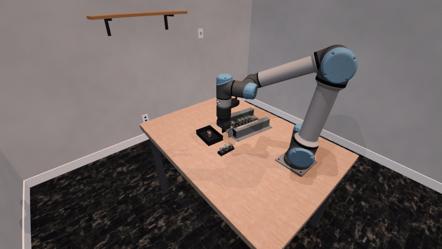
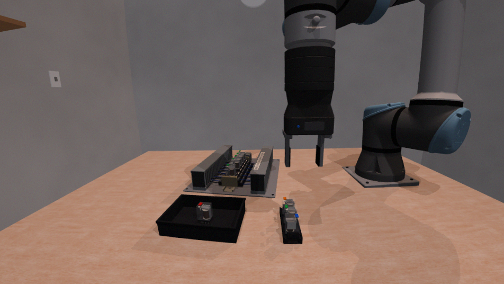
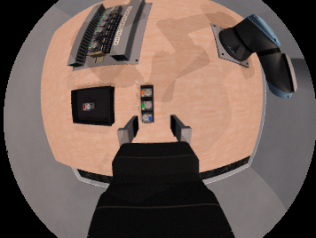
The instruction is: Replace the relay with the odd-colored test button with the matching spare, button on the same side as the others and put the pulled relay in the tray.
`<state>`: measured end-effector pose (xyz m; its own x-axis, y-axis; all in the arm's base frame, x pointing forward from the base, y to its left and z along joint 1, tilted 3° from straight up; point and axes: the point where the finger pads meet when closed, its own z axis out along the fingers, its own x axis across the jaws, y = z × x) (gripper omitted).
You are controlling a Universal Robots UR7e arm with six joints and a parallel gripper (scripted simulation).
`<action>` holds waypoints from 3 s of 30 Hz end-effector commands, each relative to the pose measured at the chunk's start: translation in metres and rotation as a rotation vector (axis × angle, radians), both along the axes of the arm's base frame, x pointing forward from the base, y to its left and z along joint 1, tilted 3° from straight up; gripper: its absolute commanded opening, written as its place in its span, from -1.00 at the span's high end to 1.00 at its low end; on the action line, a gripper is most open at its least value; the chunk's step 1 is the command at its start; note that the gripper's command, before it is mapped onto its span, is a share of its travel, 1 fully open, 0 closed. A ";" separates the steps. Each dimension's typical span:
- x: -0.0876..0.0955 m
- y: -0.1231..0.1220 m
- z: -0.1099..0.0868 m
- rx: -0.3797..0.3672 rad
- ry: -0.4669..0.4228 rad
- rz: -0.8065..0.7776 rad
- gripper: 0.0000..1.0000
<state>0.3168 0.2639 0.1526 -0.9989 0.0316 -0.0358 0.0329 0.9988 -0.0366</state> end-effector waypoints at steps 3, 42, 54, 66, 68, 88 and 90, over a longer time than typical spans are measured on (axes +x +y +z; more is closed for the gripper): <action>0.004 0.000 0.000 0.001 -0.001 0.000 -1.00; 0.017 -0.002 -0.001 0.000 -0.001 0.000 -1.00; 0.017 -0.002 -0.001 0.000 -0.001 0.000 -1.00; 0.017 -0.002 -0.001 0.000 -0.001 0.000 -1.00; 0.017 -0.002 -0.001 0.000 -0.001 0.000 -1.00; 0.018 -0.010 -0.013 0.000 -0.001 0.000 -1.00; 0.020 -0.017 -0.025 0.000 -0.001 0.000 -1.00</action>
